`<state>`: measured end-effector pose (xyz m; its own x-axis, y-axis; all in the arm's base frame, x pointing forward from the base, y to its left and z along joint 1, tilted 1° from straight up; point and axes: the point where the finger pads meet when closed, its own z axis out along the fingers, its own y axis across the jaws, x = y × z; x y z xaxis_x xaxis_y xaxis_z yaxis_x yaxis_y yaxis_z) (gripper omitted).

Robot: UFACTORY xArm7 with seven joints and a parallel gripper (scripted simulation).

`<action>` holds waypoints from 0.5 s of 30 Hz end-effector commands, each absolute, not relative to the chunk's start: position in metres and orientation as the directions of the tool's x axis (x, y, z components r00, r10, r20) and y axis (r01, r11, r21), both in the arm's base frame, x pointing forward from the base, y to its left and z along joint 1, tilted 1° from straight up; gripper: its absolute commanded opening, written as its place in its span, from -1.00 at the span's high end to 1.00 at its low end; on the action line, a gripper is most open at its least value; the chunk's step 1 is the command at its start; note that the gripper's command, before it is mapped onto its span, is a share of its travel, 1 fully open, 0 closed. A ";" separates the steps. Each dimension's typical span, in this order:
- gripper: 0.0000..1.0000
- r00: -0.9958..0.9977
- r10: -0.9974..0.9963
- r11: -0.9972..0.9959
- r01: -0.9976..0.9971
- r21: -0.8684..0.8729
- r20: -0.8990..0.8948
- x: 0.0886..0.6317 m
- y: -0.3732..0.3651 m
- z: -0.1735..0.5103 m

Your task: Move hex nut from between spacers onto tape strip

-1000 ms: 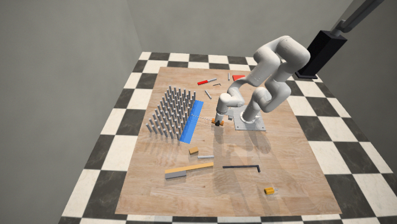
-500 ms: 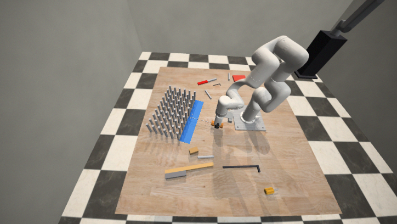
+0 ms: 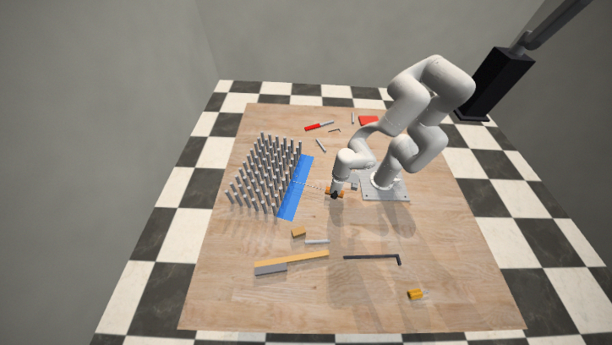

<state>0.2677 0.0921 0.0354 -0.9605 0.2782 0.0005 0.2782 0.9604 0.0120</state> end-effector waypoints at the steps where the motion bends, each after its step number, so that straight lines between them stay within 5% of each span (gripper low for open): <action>1: 1.00 -0.961 0.278 0.960 0.278 0.014 -0.003 0.269 0.093 0.036; 15: 1.00 -0.961 0.278 0.960 0.278 0.014 -0.003 0.269 0.093 0.029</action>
<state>0.2678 0.0922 0.0307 -0.9605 0.2782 0.0005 0.2782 0.9605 0.0120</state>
